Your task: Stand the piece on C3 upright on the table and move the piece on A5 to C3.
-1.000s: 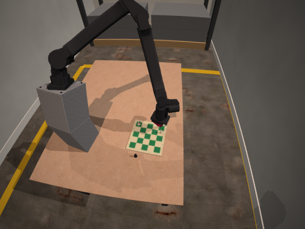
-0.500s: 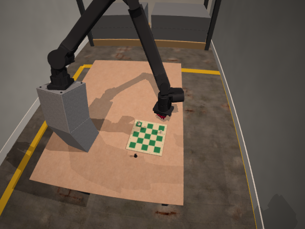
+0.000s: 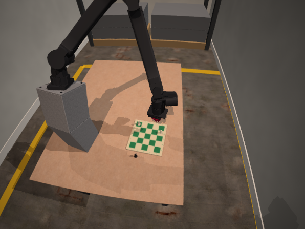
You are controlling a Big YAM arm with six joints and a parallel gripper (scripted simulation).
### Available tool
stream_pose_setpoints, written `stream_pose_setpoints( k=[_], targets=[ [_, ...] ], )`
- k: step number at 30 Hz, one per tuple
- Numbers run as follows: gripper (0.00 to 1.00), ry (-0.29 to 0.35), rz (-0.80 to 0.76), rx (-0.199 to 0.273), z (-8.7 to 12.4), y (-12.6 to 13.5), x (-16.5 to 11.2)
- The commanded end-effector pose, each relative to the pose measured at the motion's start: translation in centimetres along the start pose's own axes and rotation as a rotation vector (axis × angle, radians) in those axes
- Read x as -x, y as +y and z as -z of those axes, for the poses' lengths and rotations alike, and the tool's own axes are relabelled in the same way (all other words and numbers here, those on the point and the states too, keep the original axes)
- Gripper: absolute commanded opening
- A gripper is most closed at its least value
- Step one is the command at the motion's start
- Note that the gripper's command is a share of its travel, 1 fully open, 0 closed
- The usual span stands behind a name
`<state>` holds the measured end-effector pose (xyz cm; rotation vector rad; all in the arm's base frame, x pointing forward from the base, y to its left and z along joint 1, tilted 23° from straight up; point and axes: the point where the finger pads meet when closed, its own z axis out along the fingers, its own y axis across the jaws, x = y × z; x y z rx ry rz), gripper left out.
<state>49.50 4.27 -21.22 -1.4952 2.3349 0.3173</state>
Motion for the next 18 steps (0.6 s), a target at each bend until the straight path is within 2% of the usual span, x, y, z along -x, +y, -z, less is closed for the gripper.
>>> stream_pose_setpoints(
  k=[1, 5, 6, 8, 9, 12, 14, 15, 18],
  targets=[
    [0.0, 0.015, 0.083, 0.011, 0.5, 2.8, -6.3],
    [0.0, 0.015, 0.113, 0.011, 0.5, 3.8, -7.3],
    [0.0, 0.006, 0.143, -0.023, 1.9, 2.9, -6.8],
    [0.0, 0.002, 0.153, -0.04, 2.0, 1.9, -6.5],
    [0.0, 0.0, 0.181, -0.027, 1.5, 2.5, -5.4],
    [0.0, 0.002, 0.181, -0.026, 1.5, 2.5, -5.4],
    [0.0, 0.014, 0.158, 0.026, 0.2, 4.6, -6.7],
    [0.0, 0.016, 0.155, 0.035, 0.1, 5.1, -6.9],
    [0.0, 0.011, 0.162, 0.013, 0.8, 4.2, -6.4]
  ],
)
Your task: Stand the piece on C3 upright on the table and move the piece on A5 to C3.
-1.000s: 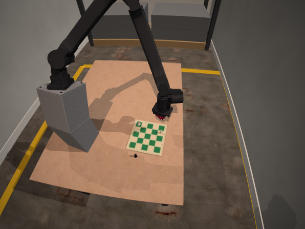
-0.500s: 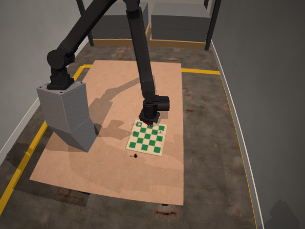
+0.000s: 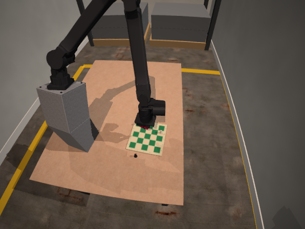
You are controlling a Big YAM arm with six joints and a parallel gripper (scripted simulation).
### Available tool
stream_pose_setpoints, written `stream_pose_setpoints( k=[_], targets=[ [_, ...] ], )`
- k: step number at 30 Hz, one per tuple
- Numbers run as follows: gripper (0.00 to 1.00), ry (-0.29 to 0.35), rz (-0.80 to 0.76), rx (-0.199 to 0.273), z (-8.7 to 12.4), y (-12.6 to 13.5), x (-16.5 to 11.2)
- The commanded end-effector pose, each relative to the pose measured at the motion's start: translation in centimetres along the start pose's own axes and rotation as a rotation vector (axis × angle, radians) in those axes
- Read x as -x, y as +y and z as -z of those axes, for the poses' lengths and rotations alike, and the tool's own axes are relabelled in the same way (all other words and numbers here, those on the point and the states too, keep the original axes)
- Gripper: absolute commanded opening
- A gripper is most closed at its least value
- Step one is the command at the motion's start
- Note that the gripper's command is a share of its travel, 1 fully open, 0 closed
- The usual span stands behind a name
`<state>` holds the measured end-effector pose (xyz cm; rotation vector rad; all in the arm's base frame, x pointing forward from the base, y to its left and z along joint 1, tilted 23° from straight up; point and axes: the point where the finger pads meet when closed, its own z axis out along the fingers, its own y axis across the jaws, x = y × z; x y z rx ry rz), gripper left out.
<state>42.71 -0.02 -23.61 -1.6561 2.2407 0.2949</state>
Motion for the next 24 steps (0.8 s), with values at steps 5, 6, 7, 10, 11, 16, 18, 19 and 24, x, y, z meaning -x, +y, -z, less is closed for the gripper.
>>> stream_pose_setpoints(
  k=[5, 6, 7, 10, 11, 16, 18, 19, 24],
  targets=[
    [0.0, -0.005, 0.023, -0.007, -0.6, -0.4, 0.6],
    [0.0, -0.006, 0.02, -0.012, -0.7, -0.6, 0.6],
    [0.0, -0.006, 0.014, -0.012, -0.9, -0.6, 0.6],
    [0.0, -0.005, 0.014, -0.011, -1.7, -0.6, 0.6],
    [0.0, -0.005, 0.014, -0.011, -2.0, -0.6, 0.6],
    [0.0, -0.004, 0.013, -0.009, -4.2, -0.4, 0.6],
    [0.0, -0.004, 0.013, -0.009, -5.2, -0.3, 0.5],
    [0.0, -0.004, 0.012, -0.008, -5.7, -0.3, 0.5],
    [0.0, -0.004, 0.012, -0.007, -7.1, -0.2, 0.5]
  ],
)
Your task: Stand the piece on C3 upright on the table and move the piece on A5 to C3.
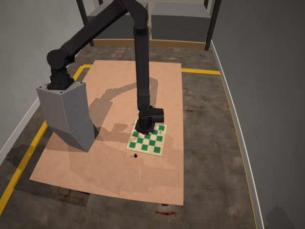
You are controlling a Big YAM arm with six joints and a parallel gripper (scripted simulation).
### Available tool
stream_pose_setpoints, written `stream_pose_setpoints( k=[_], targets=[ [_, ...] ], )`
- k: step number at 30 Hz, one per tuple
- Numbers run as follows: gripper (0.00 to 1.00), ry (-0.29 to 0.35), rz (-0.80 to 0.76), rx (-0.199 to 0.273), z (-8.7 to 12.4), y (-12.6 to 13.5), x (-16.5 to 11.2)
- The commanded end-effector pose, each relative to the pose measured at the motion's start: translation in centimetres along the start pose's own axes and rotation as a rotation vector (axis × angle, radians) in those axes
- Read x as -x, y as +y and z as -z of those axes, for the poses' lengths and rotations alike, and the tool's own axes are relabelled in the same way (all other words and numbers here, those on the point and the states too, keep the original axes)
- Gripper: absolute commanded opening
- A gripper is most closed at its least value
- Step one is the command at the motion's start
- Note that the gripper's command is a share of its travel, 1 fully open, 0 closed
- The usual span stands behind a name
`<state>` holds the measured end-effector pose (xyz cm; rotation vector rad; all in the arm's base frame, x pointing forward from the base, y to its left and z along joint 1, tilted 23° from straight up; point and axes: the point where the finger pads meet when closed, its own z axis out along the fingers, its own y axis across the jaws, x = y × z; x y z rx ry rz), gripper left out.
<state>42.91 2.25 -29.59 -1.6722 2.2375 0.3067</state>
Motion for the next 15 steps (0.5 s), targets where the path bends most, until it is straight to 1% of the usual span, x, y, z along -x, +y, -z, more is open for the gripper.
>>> stream_pose_setpoints(
  k=[1, 7, 8, 9, 10, 12, 14, 15],
  targets=[
    [0.0, -0.006, 0.004, -0.02, -1.2, -0.9, 0.8],
    [0.0, -0.006, 0.003, -0.019, -3.1, -0.8, 0.8],
    [0.0, -0.007, 0.005, -0.022, -3.2, -1.0, 0.9],
    [0.0, -0.013, 0.014, -0.044, -2.5, -2.1, 1.5],
    [0.0, -0.015, 0.017, -0.051, -2.2, -2.5, 1.7],
    [0.0, -0.013, 0.013, -0.042, -2.7, -2.0, 1.5],
    [0.0, -0.013, 0.013, -0.042, -2.7, -2.0, 1.5],
    [0.0, -0.007, -0.002, -0.026, -2.8, -1.5, 0.9]
  ],
)
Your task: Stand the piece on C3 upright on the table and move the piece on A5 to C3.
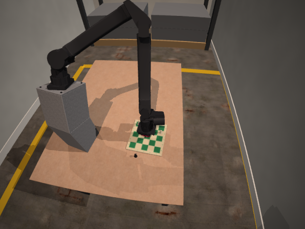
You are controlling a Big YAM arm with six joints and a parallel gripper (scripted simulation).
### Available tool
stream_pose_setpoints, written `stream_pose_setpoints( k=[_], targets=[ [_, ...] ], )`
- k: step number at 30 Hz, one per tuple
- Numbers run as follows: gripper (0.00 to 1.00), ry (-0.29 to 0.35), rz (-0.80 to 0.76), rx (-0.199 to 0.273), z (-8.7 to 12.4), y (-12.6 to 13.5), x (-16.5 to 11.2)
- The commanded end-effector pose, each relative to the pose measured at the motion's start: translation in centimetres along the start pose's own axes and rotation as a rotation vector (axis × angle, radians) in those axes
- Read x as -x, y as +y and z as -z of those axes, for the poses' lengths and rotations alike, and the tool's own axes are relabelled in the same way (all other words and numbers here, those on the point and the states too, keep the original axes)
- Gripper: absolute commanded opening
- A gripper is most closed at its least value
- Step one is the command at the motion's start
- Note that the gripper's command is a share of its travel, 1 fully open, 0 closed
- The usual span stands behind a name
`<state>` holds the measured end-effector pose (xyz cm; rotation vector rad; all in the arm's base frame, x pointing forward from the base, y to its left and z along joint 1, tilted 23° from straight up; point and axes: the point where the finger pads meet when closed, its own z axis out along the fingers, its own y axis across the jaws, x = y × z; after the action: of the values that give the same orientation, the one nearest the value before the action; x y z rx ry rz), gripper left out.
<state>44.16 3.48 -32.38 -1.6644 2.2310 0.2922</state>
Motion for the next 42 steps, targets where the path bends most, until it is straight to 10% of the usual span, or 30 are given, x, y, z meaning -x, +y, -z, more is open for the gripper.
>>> stream_pose_setpoints(
  k=[1, 42],
  targets=[
    [0.0, -0.003, -0.001, -0.008, 0.4, -0.56, 0.54],
    [0.0, -0.002, -0.001, -0.003, 0.02, -0.24, 0.44]
  ],
)
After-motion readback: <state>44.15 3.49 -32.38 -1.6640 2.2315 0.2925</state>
